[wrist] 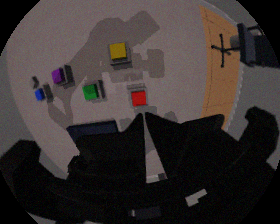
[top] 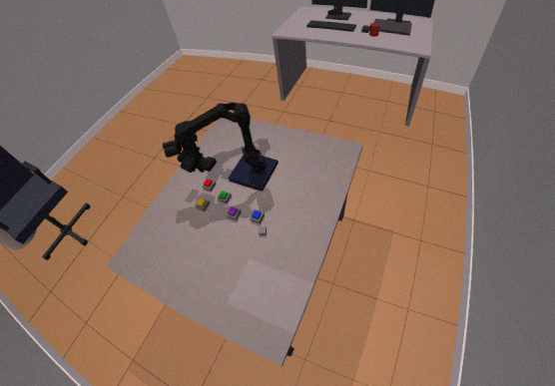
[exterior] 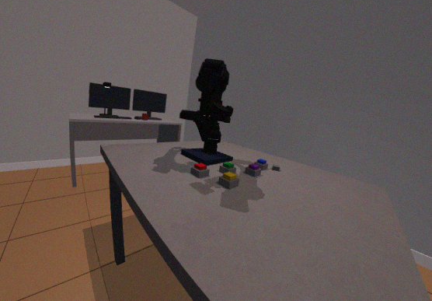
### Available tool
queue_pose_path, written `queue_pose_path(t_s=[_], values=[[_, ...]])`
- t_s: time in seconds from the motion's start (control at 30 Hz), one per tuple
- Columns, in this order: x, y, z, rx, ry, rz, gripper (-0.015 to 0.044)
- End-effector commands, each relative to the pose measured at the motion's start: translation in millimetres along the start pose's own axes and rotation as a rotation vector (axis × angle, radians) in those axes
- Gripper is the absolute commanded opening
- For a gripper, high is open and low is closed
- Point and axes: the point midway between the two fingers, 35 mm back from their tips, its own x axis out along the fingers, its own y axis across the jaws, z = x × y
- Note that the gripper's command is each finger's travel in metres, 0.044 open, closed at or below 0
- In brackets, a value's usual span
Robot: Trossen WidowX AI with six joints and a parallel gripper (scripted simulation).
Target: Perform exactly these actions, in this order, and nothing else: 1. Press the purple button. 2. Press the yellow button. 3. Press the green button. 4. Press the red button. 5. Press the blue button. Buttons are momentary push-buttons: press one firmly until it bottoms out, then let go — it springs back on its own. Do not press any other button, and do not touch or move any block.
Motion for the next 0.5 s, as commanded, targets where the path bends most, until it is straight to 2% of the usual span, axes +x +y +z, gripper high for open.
queue_pose_path(t_s=[0.0,0.13,0.47], values=[[17.6,-5.0,1.2,-0.013,0.001,0.000,0.0020],[59.4,-3.9,0.3,-0.013,0.001,0.000,0.0020],[68.6,-4.0,0.3,-0.013,0.001,0.000,0.0020]])
